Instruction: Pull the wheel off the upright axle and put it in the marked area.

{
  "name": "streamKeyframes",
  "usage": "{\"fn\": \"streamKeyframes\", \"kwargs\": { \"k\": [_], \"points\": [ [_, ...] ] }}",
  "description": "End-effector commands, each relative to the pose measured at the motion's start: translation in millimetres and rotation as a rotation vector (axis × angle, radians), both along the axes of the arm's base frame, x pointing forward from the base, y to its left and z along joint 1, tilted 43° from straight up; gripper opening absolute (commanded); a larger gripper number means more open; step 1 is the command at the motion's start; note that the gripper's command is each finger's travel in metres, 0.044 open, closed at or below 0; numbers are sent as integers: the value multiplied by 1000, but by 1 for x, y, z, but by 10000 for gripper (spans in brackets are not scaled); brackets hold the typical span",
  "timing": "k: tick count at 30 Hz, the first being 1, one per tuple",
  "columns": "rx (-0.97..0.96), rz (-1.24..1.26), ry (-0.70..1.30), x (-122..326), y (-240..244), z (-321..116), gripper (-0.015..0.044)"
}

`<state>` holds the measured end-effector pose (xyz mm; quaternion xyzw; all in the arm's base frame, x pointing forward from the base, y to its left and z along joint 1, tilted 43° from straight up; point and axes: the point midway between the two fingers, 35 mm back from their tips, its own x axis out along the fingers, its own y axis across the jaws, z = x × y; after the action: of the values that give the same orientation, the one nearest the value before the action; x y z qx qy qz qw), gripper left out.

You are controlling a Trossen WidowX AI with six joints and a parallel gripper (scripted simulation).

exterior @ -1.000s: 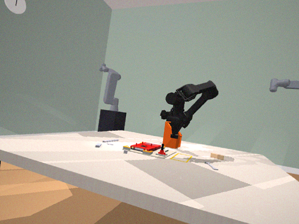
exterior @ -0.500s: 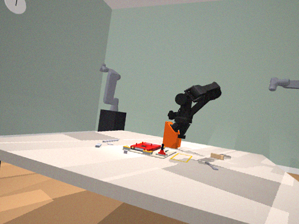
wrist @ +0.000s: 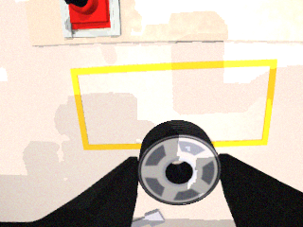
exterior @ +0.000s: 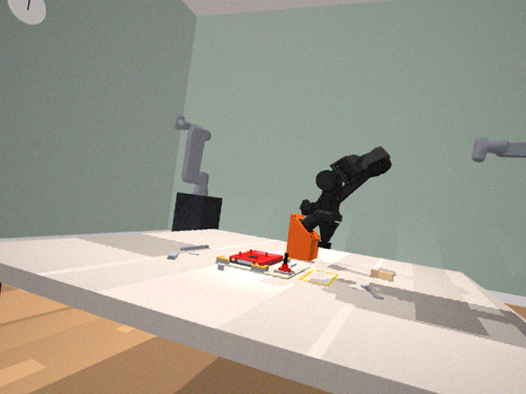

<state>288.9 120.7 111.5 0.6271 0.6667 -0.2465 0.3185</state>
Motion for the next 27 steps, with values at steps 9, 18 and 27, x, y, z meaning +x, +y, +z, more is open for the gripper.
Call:
{"fn": "streamKeyframes", "kwargs": {
  "k": [9,18,27],
  "points": [
    [0,-2,9,1,28,-32,0],
    [6,-3,9,-3,60,-65,0],
    [9,5,8,-3,62,-64,131]
  ]
}}
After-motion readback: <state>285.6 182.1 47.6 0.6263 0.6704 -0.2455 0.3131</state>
